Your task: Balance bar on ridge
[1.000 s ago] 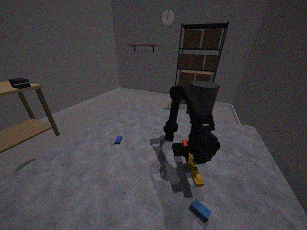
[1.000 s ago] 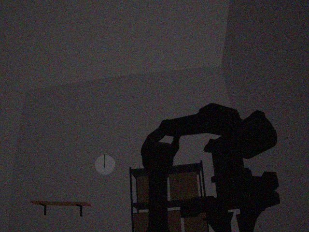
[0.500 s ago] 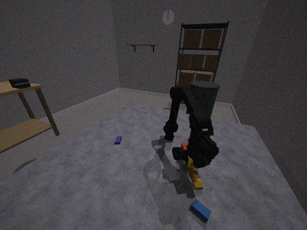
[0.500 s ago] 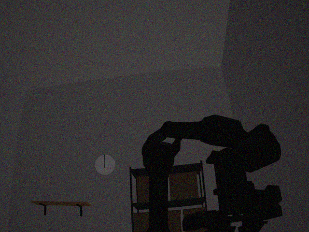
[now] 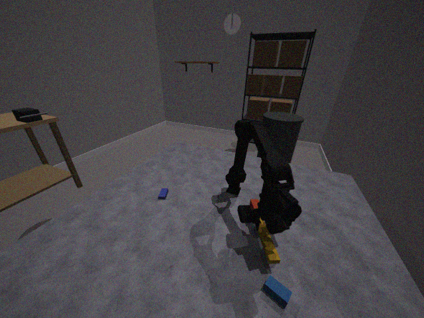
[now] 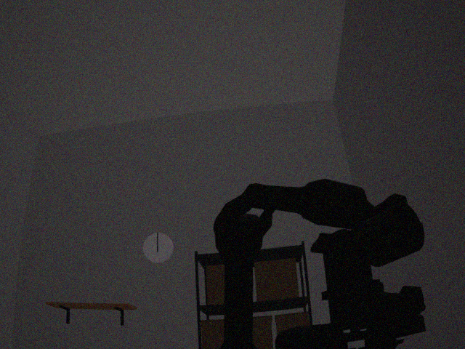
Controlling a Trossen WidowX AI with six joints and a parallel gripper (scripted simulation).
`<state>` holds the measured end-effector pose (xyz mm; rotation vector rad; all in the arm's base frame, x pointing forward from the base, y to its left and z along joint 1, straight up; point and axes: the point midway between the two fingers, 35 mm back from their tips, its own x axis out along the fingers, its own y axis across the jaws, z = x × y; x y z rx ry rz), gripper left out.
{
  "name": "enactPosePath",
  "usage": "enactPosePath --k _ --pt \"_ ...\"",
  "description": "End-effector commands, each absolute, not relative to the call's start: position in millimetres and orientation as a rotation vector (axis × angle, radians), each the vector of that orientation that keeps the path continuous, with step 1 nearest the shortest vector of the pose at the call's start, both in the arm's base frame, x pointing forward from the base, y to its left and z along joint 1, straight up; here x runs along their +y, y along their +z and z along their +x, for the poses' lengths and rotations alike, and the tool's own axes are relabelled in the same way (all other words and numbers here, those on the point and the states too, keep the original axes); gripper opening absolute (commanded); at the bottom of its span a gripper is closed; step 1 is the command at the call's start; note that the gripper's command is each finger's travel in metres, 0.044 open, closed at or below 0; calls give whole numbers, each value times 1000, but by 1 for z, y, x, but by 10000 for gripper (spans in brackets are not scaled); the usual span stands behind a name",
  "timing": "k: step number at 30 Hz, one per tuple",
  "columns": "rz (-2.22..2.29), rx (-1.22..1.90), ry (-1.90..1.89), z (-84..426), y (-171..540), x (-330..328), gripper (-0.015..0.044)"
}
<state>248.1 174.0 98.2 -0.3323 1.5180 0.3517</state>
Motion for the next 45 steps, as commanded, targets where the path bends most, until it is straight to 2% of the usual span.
enactPosePath --k 1,45 --pt "-331 1517 348 248 98 174 0" --pt "-331 1517 348 248 94 174 0"
